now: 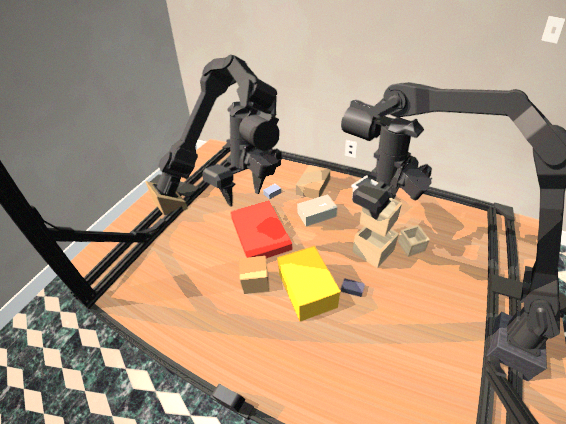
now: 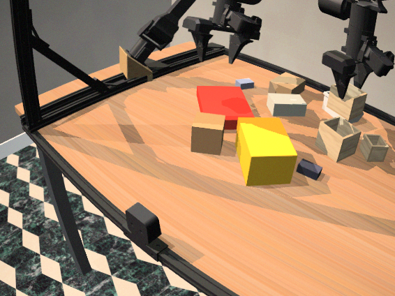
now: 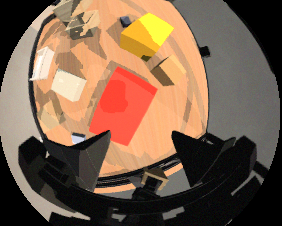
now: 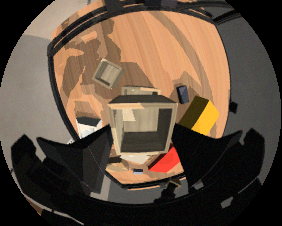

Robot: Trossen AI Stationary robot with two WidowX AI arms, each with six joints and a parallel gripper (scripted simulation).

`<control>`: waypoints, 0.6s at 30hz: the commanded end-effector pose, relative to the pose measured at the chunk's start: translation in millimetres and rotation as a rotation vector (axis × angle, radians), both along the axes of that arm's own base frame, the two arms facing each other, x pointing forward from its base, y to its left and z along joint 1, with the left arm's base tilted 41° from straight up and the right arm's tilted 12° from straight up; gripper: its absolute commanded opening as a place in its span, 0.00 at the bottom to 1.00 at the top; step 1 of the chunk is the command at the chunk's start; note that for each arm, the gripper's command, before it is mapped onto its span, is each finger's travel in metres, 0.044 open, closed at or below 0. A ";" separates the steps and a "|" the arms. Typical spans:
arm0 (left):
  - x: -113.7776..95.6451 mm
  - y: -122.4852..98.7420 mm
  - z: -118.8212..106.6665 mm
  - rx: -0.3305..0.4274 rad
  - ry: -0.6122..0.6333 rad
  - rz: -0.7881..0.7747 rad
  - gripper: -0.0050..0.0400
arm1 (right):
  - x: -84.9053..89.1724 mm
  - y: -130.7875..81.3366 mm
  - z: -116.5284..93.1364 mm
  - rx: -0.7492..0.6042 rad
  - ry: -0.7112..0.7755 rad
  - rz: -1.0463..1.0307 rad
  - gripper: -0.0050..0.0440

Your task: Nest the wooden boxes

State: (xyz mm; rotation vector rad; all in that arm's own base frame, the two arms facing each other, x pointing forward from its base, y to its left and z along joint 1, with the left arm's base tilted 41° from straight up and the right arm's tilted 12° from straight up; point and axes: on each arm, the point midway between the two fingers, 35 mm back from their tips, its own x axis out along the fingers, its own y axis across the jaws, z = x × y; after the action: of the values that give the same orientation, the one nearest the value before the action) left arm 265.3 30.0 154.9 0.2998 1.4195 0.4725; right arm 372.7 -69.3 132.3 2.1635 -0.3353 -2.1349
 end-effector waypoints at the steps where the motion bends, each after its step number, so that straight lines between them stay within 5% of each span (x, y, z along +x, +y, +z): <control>1: 0.7 7.3 -2.3 -0.047 -0.043 0.002 1.00 | 0.1 0.2 -1.3 0.002 0.003 -0.006 0.10; 18: 25.1 53.8 12.3 -0.213 -0.380 -0.179 1.00 | 0.1 0.2 -1.3 0.002 0.003 -0.006 0.10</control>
State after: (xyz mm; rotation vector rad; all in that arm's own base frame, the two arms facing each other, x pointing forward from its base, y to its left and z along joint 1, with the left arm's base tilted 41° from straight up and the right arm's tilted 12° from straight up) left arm 289.2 75.0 162.1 0.1383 1.1156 0.2359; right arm 373.3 -69.2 131.9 2.1631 -0.3349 -2.1351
